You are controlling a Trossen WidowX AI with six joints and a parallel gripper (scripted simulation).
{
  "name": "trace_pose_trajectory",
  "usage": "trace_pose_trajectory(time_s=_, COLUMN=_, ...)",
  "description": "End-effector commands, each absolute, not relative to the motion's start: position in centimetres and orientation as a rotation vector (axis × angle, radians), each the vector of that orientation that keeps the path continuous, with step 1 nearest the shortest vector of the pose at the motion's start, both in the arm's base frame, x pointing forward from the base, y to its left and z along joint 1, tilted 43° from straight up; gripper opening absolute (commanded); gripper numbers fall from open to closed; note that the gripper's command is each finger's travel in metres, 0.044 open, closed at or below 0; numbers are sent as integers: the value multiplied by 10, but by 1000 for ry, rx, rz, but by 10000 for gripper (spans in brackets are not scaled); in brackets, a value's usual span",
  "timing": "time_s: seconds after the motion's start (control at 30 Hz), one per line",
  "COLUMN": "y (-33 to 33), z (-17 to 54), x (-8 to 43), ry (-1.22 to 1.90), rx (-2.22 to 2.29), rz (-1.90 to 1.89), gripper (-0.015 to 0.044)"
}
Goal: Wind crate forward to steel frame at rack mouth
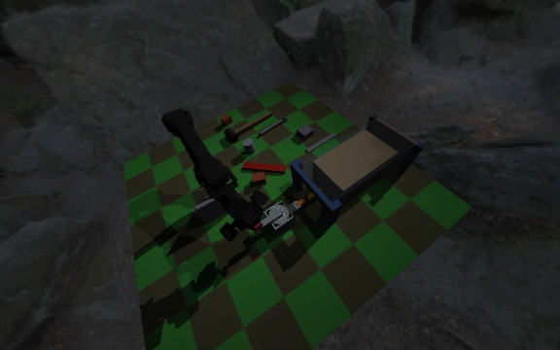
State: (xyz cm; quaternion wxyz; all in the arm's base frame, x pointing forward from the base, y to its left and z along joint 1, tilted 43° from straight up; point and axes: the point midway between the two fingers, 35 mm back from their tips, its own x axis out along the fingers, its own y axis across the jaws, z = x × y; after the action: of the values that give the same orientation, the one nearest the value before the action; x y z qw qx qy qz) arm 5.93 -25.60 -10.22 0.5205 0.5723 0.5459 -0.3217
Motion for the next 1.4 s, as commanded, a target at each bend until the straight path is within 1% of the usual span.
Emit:
trace_pose_trajectory(time_s=0.0, y=-265, z=-111, x=60, ry=1306, rx=1356, rz=-775, gripper=0)
trace_pose_trajectory(time_s=0.27, y=-286, z=-128, x=67, ry=1304, rx=1354, rz=-776, gripper=0)
trace_pose_trajectory(time_s=1.37, y=-317, z=-151, x=94, ry=1301, rx=1353, rz=-775, gripper=0)
